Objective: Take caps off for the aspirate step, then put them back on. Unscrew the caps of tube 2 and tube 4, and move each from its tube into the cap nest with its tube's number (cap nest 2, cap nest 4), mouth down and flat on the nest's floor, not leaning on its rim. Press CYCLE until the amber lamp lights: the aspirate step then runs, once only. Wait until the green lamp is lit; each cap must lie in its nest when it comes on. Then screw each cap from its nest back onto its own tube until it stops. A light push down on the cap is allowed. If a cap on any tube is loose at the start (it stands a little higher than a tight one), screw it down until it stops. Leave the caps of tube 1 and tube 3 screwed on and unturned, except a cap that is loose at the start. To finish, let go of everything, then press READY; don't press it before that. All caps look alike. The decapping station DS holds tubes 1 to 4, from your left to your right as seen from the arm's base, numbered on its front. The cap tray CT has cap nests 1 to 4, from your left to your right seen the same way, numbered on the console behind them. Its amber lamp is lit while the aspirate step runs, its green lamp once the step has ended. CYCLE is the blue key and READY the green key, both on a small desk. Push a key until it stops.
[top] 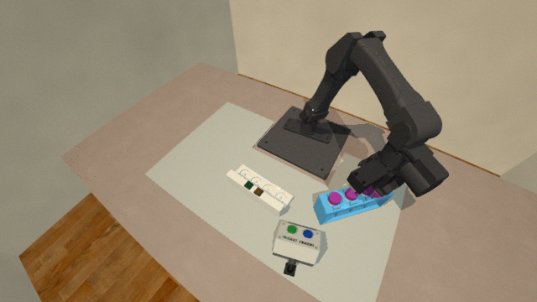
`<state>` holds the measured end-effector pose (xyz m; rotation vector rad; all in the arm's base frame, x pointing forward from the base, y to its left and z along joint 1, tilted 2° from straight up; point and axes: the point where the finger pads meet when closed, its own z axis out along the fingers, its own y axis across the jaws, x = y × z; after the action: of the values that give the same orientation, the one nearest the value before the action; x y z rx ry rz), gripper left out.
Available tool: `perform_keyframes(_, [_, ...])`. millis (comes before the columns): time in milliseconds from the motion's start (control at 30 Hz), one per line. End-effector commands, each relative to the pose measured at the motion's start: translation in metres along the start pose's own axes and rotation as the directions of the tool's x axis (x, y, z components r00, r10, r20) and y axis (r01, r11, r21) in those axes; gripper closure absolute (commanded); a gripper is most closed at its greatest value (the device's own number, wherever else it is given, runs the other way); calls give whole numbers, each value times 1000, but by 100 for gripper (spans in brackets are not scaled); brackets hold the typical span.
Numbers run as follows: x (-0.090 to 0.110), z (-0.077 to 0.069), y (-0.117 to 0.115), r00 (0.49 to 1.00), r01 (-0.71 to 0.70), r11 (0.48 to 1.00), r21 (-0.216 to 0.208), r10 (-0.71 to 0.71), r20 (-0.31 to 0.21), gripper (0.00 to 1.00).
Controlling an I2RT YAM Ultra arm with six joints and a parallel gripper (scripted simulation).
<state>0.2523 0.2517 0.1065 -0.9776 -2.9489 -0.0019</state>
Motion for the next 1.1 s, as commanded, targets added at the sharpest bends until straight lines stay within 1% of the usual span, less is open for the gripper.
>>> perform_keyframes(0, [0,-4,1,983,-185,983,-12,185,0,51])
perform_keyframes(267, [0,-4,1,983,-185,983,-12,185,0,51])
perform_keyframes(300, [0,-4,1,983,-185,983,-12,185,0,100])
perform_keyframes(767, [0,-4,1,983,-185,983,-12,185,0,100])
perform_keyframes(900, [0,-4,1,1000,14,1000,-11,-14,3,100])
perform_keyframes(967, [0,-4,1,994,113,993,-11,-113,4,100])
perform_keyframes(1067, [0,-4,1,965,261,965,-10,-261,5,100])
